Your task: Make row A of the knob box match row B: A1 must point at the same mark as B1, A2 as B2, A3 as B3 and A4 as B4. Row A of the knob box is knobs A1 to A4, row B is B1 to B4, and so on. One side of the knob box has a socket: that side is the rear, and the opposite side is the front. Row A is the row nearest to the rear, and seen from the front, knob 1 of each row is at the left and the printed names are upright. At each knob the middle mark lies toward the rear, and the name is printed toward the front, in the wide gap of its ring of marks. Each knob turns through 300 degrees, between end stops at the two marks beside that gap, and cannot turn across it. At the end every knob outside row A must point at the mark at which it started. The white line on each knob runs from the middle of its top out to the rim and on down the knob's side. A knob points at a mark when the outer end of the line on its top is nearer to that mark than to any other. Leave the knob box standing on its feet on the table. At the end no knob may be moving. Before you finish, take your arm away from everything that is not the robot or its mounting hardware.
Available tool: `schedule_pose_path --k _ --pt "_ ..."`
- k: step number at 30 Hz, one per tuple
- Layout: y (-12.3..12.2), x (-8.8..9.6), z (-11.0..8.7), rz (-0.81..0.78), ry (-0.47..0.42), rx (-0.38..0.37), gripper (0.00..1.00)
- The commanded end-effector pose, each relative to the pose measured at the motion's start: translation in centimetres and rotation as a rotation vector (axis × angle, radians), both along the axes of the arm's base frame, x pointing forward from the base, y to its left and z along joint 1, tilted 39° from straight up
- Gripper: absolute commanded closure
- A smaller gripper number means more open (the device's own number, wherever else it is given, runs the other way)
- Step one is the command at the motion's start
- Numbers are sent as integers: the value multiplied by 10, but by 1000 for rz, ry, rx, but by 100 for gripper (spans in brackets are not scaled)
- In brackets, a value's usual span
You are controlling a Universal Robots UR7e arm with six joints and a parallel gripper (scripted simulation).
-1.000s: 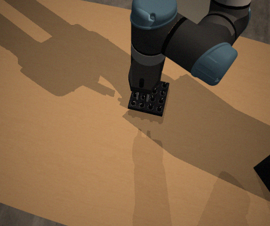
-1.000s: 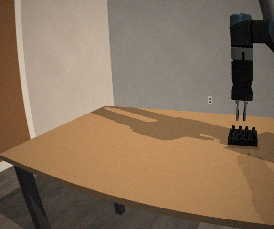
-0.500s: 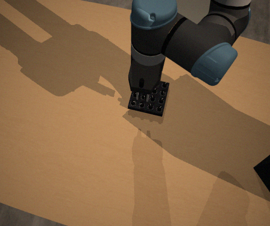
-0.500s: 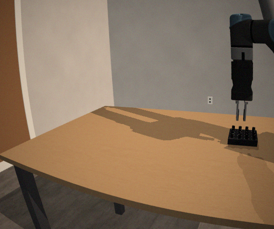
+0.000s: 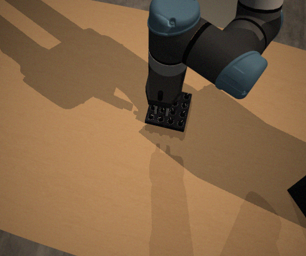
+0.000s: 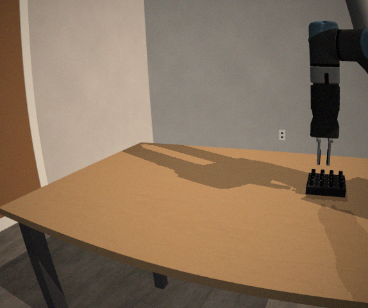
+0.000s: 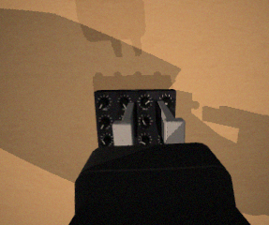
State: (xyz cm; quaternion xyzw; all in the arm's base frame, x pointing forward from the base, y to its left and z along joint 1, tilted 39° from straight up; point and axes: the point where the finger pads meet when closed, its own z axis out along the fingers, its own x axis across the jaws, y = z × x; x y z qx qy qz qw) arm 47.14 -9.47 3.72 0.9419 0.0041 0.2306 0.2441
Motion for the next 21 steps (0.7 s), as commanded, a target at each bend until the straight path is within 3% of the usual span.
schedule_pose_path --k 1,21 --pt "-1 2 -2 0 -1 0 54" --pt "-12 12 -20 0 -1 0 54"
